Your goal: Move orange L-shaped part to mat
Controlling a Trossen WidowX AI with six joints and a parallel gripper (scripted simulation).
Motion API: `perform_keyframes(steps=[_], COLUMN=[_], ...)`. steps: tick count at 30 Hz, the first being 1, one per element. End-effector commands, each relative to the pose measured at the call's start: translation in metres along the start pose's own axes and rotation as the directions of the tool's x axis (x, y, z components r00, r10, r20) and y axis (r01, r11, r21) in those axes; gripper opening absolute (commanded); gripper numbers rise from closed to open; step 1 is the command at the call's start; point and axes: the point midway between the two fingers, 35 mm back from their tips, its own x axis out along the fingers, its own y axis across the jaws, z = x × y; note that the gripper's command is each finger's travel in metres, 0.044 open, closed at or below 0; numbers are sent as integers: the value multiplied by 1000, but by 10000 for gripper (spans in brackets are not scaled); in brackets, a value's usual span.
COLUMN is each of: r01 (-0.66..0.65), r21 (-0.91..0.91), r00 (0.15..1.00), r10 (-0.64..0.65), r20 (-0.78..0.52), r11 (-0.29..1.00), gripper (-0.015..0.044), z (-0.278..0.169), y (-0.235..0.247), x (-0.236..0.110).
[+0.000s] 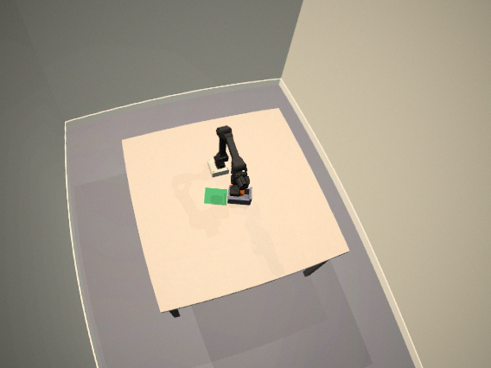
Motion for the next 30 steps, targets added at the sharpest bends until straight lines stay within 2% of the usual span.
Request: perform_keyframes(steps=[1,30], r01=[-3,-3], r21=[-5,-5], r00=[1000,1000], r10=[3,3], r20=[1,-11], r11=[1000,1000], gripper=[0,0], z=[-15,-125], y=[2,13], x=[2,2])
